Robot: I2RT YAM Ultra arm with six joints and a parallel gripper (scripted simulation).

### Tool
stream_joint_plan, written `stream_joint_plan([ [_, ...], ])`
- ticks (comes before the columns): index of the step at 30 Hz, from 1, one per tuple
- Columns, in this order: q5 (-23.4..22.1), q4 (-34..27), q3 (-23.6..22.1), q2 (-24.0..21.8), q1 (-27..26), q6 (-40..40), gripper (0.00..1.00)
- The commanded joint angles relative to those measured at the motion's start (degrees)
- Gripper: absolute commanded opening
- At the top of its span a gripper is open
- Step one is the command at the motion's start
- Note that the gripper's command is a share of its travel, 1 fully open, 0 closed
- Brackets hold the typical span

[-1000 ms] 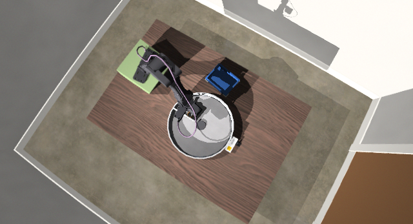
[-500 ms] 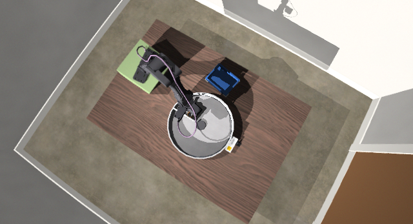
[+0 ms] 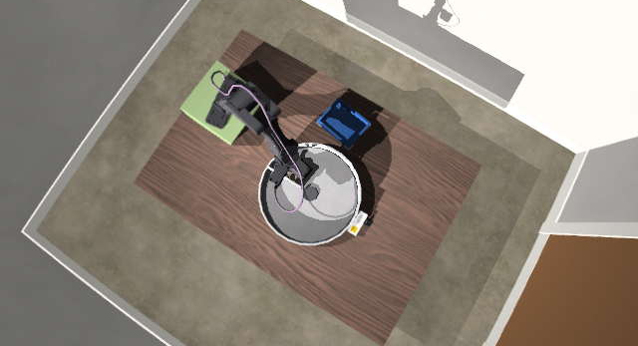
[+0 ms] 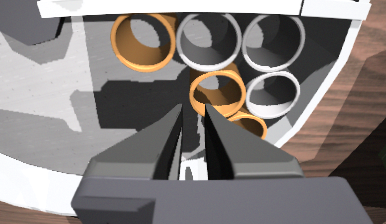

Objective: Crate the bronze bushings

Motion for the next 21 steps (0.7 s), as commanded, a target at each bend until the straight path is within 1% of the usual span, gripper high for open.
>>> stream_joint_plan([
  [1,1.38,0.56,-1.36,-1.8,0.07,0.26,0.15],
  [7,1.37,0.65,-1.63,-1.94,-0.1,0.14,0.15],
  [8,1.37,-0.37,-1.68,-1.93,-0.11,0.12,0.15],
  [10,1.37,0.36,-0.79,-2.01,-0.11,0.14,0.15],
  [21,1.37,0.28,-0.8,-2.0,-0.11,0.14,0.15],
])
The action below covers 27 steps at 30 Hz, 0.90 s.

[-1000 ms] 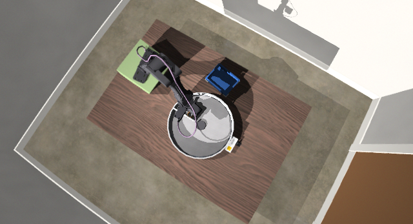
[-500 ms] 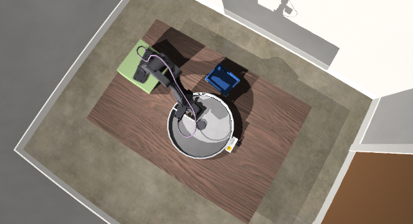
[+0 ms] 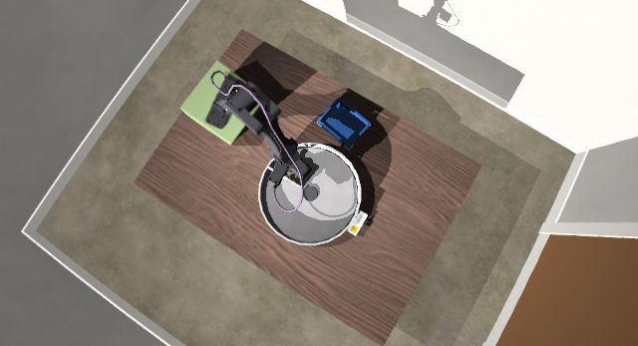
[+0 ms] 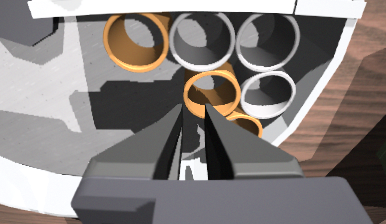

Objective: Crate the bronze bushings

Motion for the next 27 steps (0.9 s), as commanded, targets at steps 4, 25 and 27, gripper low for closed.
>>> stream_joint_plan([
  [4,1.37,0.03,-0.23,-2.0,-0.11,0.14,0.15],
  [25,1.37,0.97,0.22,-1.79,-0.07,0.18,0.15],
  [27,1.38,1.47,1.24,0.85,0.01,0.23,0.15],
])
